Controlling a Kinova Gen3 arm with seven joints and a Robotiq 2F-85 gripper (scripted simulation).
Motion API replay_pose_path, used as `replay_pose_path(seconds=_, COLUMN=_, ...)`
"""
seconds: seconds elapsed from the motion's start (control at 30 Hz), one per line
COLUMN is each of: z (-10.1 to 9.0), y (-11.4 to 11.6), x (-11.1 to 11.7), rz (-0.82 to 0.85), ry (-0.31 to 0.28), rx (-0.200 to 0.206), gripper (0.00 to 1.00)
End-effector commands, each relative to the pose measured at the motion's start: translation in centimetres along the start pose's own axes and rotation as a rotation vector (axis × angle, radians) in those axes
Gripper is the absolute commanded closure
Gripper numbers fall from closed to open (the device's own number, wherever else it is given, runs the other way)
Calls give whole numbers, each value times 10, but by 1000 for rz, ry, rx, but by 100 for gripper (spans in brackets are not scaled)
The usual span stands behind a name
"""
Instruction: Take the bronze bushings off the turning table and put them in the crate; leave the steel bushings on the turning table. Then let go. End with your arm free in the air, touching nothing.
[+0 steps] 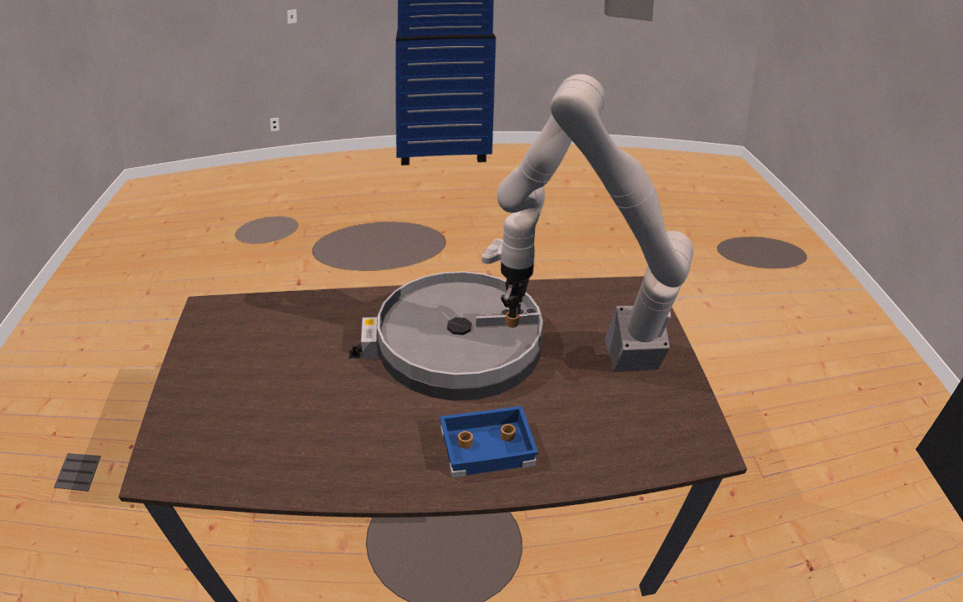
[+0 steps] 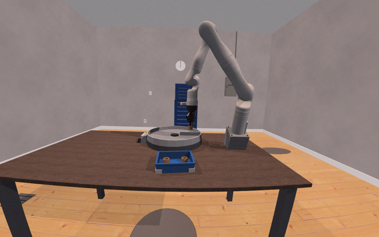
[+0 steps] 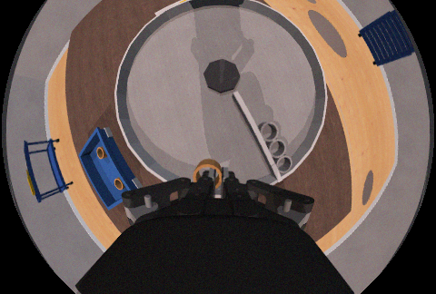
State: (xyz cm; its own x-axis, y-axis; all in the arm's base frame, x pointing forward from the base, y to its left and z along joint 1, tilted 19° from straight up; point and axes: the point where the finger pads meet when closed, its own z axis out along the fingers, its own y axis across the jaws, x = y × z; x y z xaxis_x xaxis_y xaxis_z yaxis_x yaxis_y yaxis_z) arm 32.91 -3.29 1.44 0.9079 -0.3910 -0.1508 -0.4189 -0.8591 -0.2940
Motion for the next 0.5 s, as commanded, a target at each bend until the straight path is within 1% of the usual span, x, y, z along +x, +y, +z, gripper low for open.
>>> replay_pose_path(seconds=0.0, z=-1, y=-2, x=1, rz=-6, ry=4, rx=-1, gripper=100)
replay_pose_path(seconds=0.13, z=-1, y=-2, x=1, rz=-6, ry=4, rx=-1, gripper=100)
replay_pose_path(seconds=0.3, z=-1, y=-58, x=-10, rz=-5, ry=3, rx=-1, gripper=100)
replay_pose_path(seconds=0.47, z=-1, y=-58, x=-10, rz=-5, ry=3, rx=-1, gripper=100)
